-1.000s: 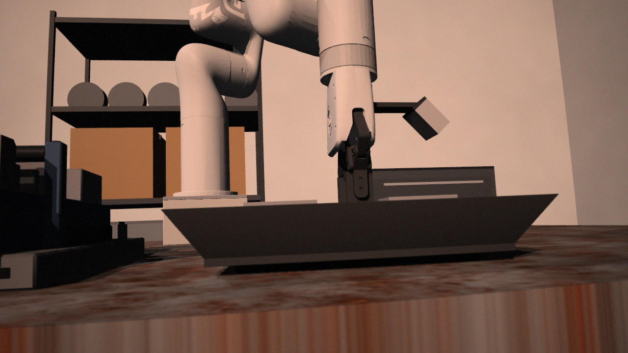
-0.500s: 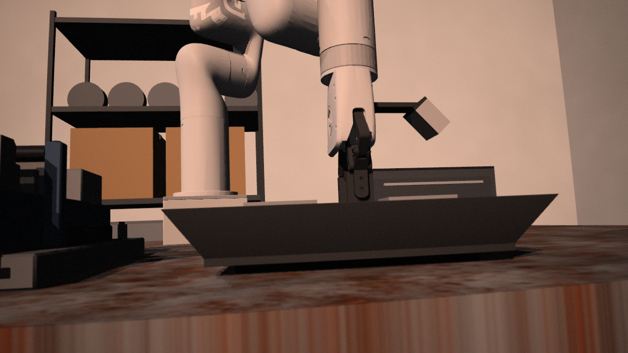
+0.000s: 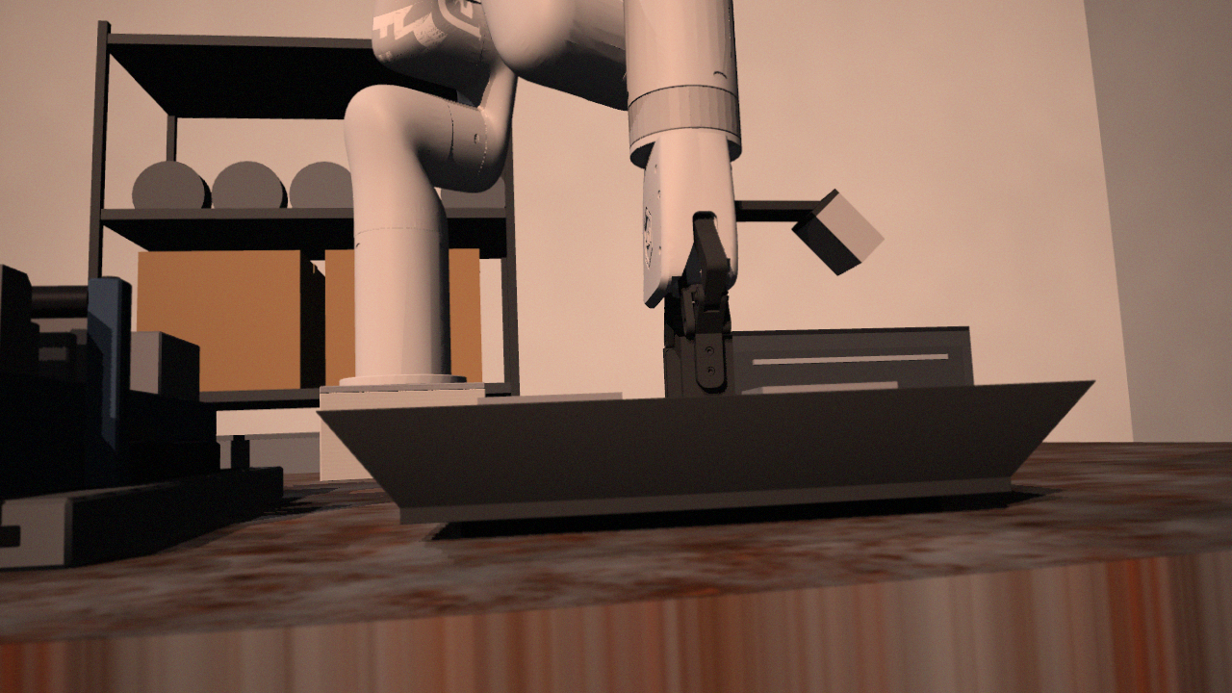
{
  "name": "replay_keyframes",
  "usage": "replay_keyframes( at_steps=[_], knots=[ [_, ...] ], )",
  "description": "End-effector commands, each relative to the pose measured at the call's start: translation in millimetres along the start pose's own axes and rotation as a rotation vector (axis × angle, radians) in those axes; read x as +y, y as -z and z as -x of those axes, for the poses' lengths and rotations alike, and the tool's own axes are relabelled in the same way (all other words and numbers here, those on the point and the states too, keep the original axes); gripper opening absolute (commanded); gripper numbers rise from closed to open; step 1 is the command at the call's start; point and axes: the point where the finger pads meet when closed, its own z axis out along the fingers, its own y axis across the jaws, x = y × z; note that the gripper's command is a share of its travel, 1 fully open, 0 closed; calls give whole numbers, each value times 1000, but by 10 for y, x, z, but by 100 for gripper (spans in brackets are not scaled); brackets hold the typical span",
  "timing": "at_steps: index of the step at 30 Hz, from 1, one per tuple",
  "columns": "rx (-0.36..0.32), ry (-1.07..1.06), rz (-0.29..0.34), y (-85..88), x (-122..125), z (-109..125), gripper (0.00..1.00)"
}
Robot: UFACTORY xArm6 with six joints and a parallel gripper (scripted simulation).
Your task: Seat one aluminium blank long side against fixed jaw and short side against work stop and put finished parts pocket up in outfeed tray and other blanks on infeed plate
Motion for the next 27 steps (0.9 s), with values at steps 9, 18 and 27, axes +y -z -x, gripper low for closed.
replay_keyframes(
  at_steps=[9, 18, 27],
  knots=[
    [2, 0, 3, 10, 12, -9, 69],
    [2, 0, 3, -1, 12, -9, 69],
    [2, 0, 3, -28, 12, -9, 69]
  ],
)
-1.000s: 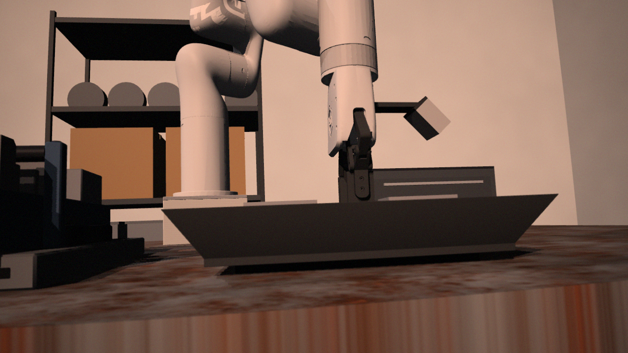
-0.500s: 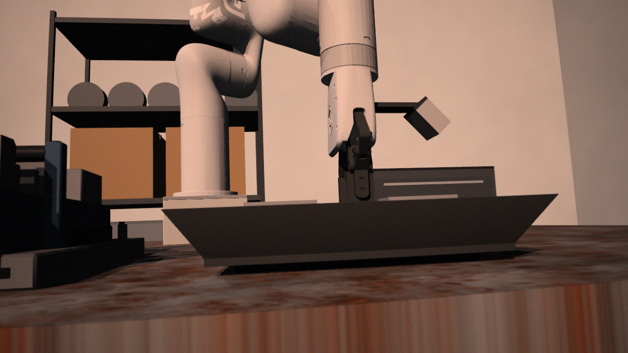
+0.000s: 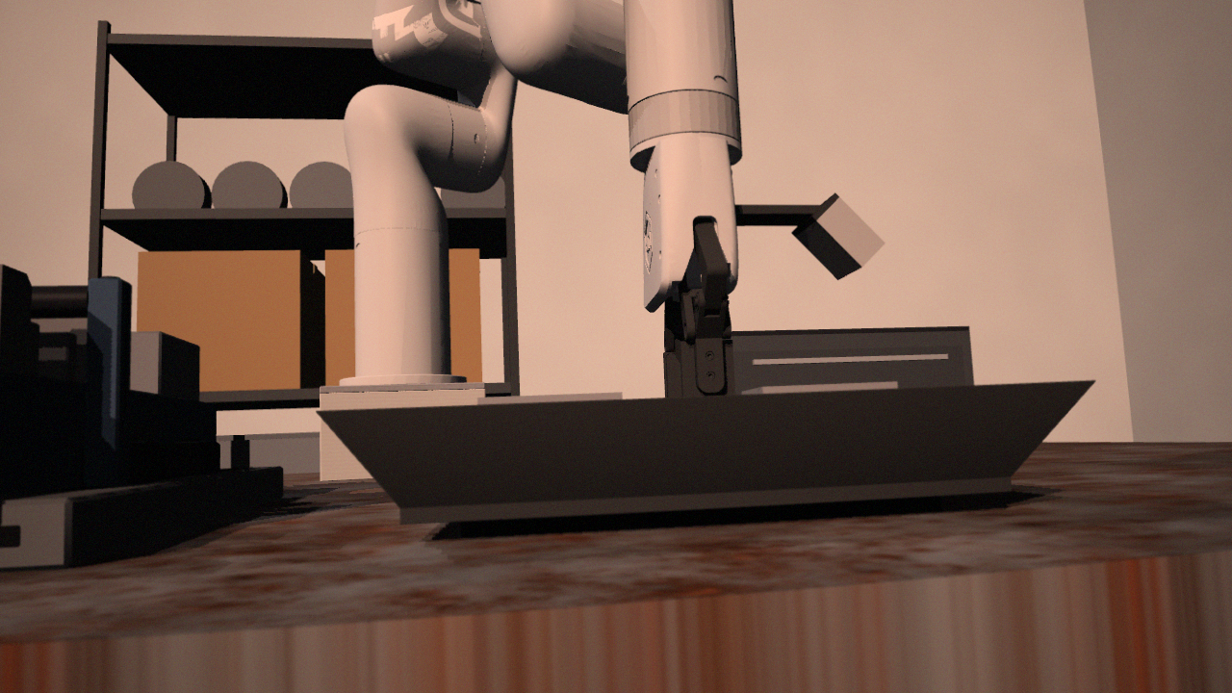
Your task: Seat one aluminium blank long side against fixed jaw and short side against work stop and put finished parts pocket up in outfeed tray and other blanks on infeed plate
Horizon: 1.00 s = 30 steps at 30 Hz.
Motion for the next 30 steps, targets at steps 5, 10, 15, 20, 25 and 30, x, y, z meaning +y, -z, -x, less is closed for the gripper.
replay_keyframes(
  at_steps=[5, 10, 15, 20, 25, 30],
  knots=[
    [2, 0, 3, -18, 12, -9, 69],
    [2, 0, 3, -43, 12, -9, 69],
    [2, 0, 3, -68, 12, -9, 69],
    [2, 0, 3, -82, 12, -9, 69],
    [2, 0, 3, -102, 12, -9, 69],
    [2, 0, 3, -115, 12, -9, 69]
  ],
)
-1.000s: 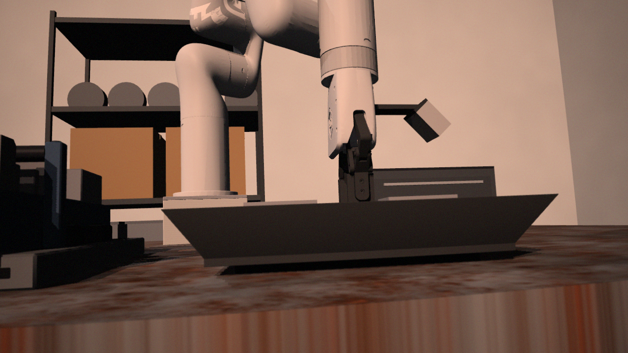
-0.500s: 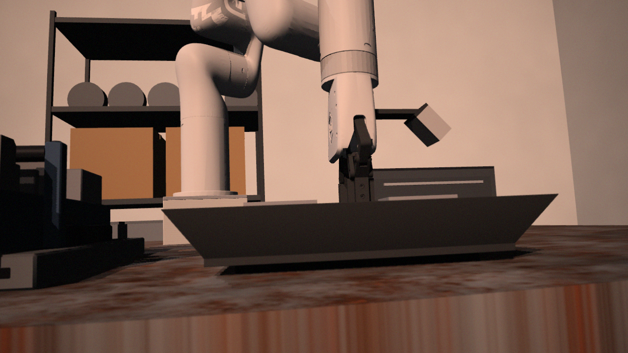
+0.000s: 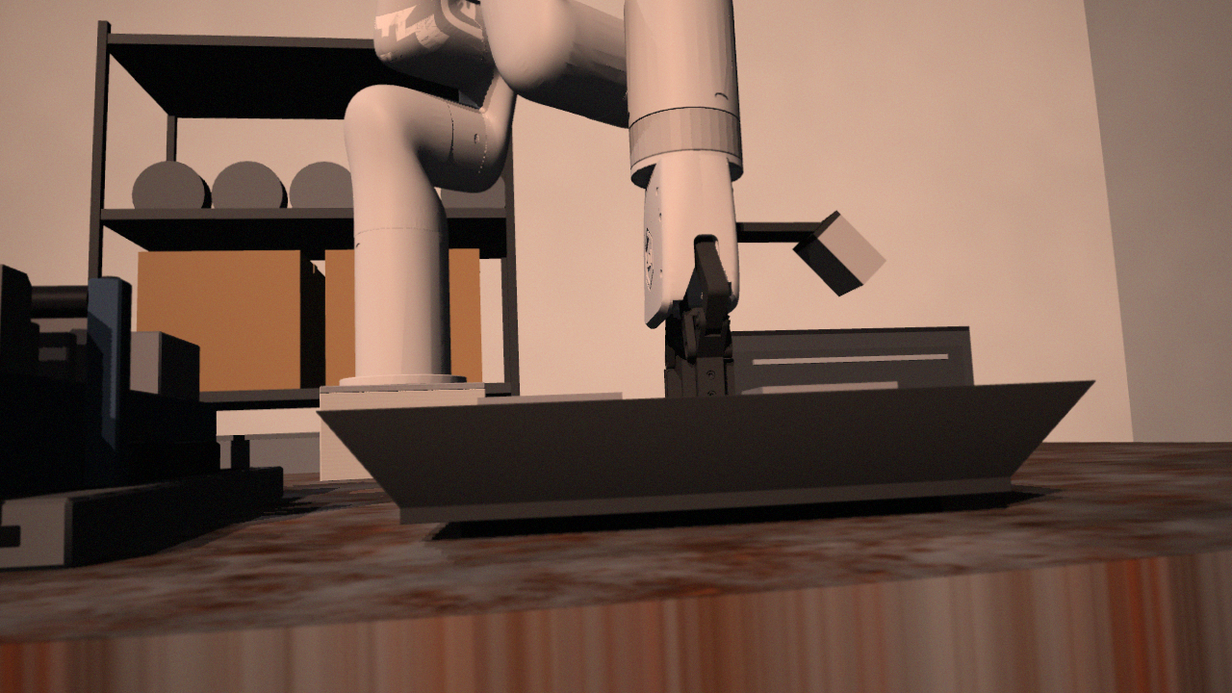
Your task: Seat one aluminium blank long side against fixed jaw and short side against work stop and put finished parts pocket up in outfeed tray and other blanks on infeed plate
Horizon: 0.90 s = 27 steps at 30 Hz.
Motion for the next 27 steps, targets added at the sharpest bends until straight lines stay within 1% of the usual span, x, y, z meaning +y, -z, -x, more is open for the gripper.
replay_keyframes(
  at_steps=[1, 25, 26, 27],
  knots=[
    [2, 0, 3, -2, 12, -9, 69],
    [2, 0, 3, -9, 12, -9, 69],
    [2, 0, 3, -9, 12, -9, 0],
    [2, 0, 3, -9, 12, -9, 0]
  ],
)
